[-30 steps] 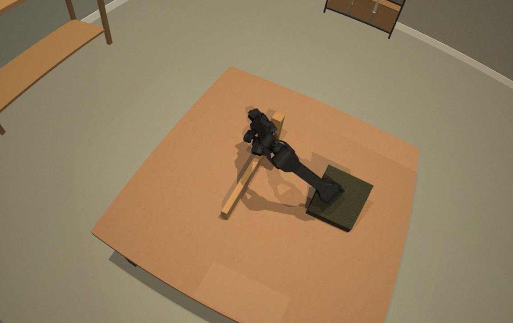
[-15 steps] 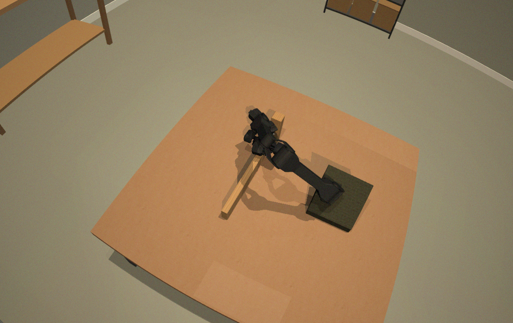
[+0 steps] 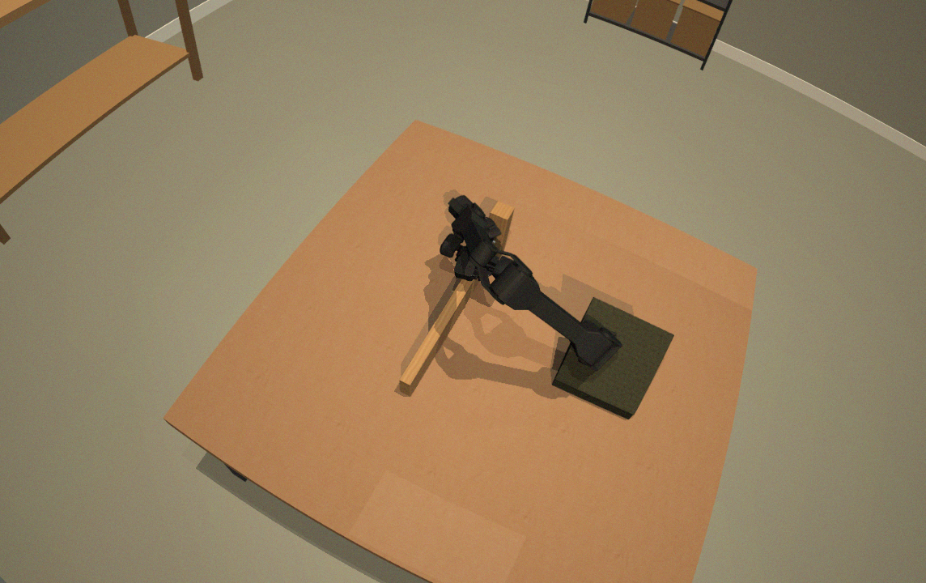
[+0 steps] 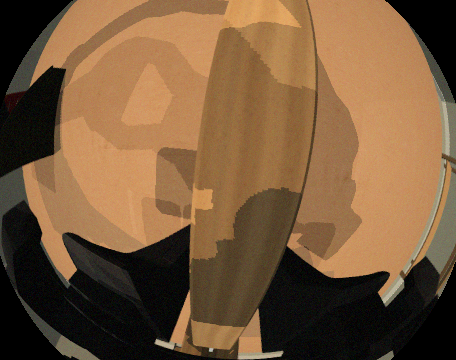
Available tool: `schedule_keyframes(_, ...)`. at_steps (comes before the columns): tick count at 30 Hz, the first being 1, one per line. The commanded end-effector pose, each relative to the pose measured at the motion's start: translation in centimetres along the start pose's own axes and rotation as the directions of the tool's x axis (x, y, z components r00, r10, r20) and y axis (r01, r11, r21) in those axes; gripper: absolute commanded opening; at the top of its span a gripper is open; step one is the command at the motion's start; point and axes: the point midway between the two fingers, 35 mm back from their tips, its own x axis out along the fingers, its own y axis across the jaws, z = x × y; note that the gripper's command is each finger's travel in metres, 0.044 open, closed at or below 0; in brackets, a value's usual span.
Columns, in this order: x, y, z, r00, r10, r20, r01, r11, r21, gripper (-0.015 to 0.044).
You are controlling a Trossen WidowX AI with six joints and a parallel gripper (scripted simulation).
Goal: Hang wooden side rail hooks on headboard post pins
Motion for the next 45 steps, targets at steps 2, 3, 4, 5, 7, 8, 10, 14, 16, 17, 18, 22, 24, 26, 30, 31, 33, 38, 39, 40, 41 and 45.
schedule_keyframes(2, -0.68, -0.24, -0.41, 1.0, -0.015, -0.007, 0.015, 1.0, 0.0, 0.0)
schedule_keyframes(3, -0.69, -0.25, -0.42, 1.0, -0.015, -0.007, 0.015, 1.0, 0.0, 0.0)
schedule_keyframes(4, -0.7, -0.26, -0.42, 1.0, -0.015, -0.007, 0.015, 1.0, 0.0, 0.0)
schedule_keyframes(5, -0.7, -0.27, -0.43, 1.0, -0.015, -0.007, 0.015, 1.0, 0.0, 0.0)
schedule_keyframes(7, -0.72, -0.28, -0.45, 1.0, -0.015, -0.007, 0.015, 1.0, 0.0, 0.0)
schedule_keyframes(8, -0.73, -0.29, -0.45, 1.0, -0.015, -0.007, 0.015, 1.0, 0.0, 0.0)
schedule_keyframes(10, -0.75, -0.29, -0.48, 1.0, -0.015, -0.007, 0.015, 1.0, 0.0, 0.0)
schedule_keyframes(14, -0.73, -0.25, -0.52, 1.0, -0.015, -0.007, 0.015, 1.0, 0.0, 0.0)
schedule_keyframes(16, -0.75, -0.25, -0.54, 1.0, -0.015, -0.007, 0.015, 1.0, 0.0, 0.0)
schedule_keyframes(17, -0.75, -0.25, -0.55, 1.0, -0.015, -0.007, 0.015, 1.0, 0.0, 0.0)
schedule_keyframes(18, -0.74, -0.25, -0.56, 1.0, -0.015, -0.007, 0.015, 1.0, 0.0, 0.0)
schedule_keyframes(22, -0.7, -0.21, -0.6, 1.0, -0.015, -0.007, 0.015, 1.0, 0.0, 0.0)
schedule_keyframes(24, -0.68, -0.18, -0.63, 1.0, -0.015, -0.007, 0.015, 1.0, 0.0, 0.0)
schedule_keyframes(26, -0.65, -0.17, -0.65, 1.0, -0.015, -0.007, 0.015, 1.0, 0.0, 0.0)
schedule_keyframes(30, -0.61, -0.21, -0.69, 1.0, -0.015, -0.007, 0.015, 1.0, 0.0, 0.0)
schedule_keyframes(31, -0.61, -0.22, -0.7, 1.0, -0.015, -0.007, 0.015, 1.0, 0.0, 0.0)
schedule_keyframes(33, -0.6, -0.24, -0.72, 1.0, -0.015, -0.007, 0.015, 1.0, 0.0, 0.0)
schedule_keyframes(38, -0.64, -0.28, -0.76, 1.0, -0.015, -0.007, 0.015, 1.0, 0.0, 0.0)
schedule_keyframes(39, -0.65, -0.28, -0.76, 1.0, -0.015, -0.007, 0.015, 1.0, 0.0, 0.0)
schedule_keyframes(40, -0.66, -0.29, -0.77, 1.0, -0.015, -0.007, 0.015, 1.0, 0.0, 0.0)
schedule_keyframes(41, -0.67, -0.3, -0.78, 1.0, -0.015, -0.007, 0.015, 1.0, 0.0, 0.0)
schedule_keyframes(45, -0.7, -0.32, -0.81, 1.0, -0.015, -0.007, 0.015, 1.0, 0.0, 0.0)
